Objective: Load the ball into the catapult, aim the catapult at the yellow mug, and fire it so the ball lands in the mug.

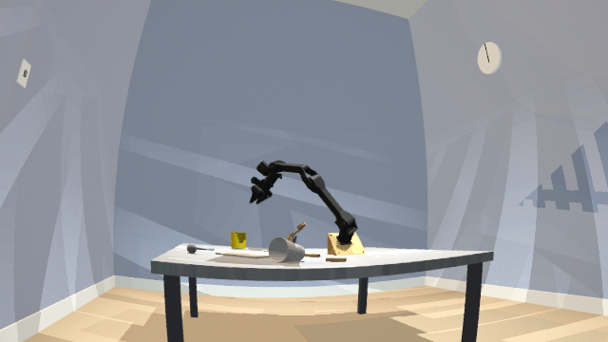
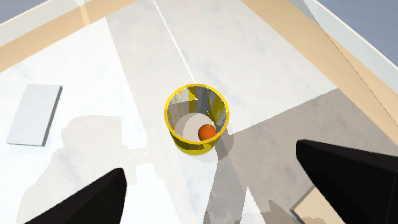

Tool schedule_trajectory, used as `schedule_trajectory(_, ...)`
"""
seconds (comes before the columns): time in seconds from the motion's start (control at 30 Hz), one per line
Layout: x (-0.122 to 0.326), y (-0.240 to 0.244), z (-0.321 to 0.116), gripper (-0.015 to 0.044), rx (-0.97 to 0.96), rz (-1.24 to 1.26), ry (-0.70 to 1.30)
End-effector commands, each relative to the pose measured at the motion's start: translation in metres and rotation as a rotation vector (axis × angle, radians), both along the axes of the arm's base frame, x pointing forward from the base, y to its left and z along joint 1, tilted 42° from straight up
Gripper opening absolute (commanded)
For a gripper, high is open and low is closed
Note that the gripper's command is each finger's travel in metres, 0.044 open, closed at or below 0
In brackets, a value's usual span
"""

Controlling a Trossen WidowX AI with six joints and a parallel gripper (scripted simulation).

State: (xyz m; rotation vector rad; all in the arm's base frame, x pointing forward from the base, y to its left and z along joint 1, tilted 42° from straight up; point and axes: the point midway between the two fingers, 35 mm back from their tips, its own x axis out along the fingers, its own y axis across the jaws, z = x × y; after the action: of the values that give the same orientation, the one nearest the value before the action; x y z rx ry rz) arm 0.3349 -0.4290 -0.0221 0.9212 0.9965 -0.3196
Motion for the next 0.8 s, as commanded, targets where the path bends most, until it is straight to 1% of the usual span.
schedule_trajectory(0.0, -0.0012, -0.0063, -0.0076, 0.044, 0.035, -0.046, -0.017)
schedule_trajectory(0.2, -0.0012, -0.0063, -0.0076, 0.044, 0.035, -0.046, -0.017)
schedule_trajectory(0.3, -0.0089, -0.0123, -0.0055, 0.044, 0.026, -0.054, -0.022)
schedule_trajectory(0.77, -0.004, -0.0113, -0.0076, 0.044, 0.042, -0.054, -0.056)
